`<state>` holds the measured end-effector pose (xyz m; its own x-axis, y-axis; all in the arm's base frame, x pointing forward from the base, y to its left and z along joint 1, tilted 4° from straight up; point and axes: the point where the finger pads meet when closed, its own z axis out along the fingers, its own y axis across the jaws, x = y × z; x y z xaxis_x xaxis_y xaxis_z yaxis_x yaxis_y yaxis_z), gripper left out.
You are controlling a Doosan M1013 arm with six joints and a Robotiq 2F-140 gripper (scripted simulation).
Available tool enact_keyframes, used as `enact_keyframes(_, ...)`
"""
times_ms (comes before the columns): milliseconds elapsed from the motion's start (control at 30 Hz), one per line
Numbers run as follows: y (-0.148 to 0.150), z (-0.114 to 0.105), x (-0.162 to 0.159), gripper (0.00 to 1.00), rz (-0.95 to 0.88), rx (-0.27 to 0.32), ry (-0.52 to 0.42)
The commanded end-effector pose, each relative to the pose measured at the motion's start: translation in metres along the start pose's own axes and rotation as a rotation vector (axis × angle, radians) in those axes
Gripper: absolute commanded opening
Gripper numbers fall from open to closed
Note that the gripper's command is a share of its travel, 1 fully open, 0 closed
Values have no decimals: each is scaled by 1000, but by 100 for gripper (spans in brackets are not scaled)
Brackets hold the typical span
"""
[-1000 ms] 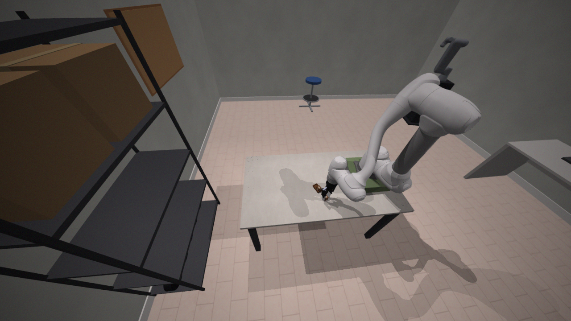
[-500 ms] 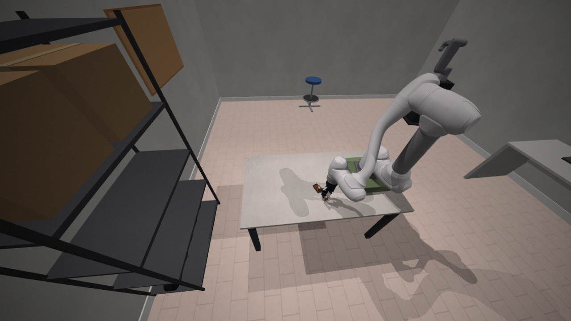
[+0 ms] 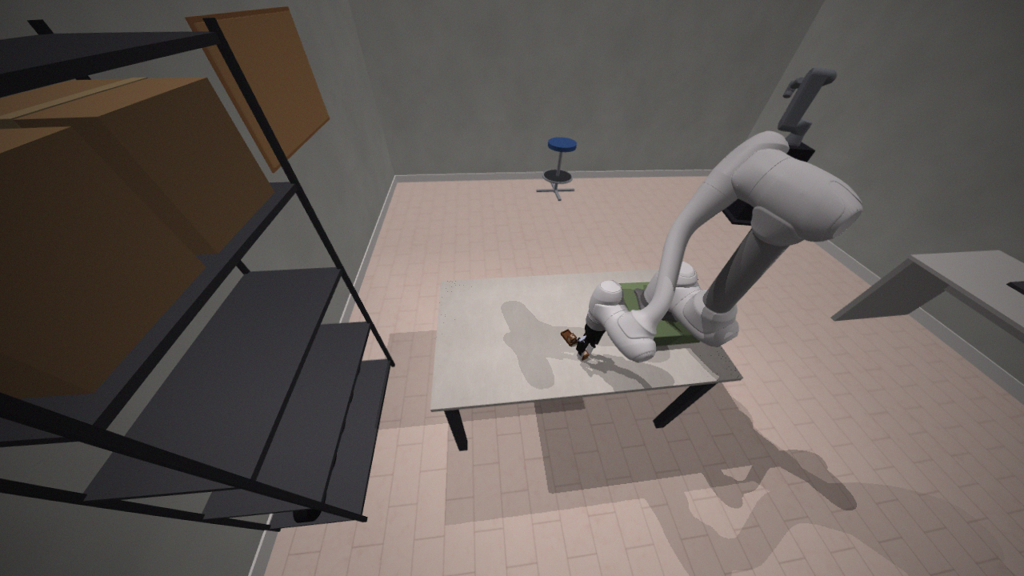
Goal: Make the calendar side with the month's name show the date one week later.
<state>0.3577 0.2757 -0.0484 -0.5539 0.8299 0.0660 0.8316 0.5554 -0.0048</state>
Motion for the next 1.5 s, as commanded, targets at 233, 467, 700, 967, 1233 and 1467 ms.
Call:
enact_keyframes(233,0,0,0,36,0,0,0)
enact_keyframes(467,0,0,0,25,0,0,0)
enact_keyframes(700,0,0,0,25,0,0,0)
enact_keyframes(967,0,0,0,25,0,0,0)
enact_keyframes(1233,0,0,0,25,0,0,0)
enact_keyframes(1467,0,-1,0,25,0,0,0)
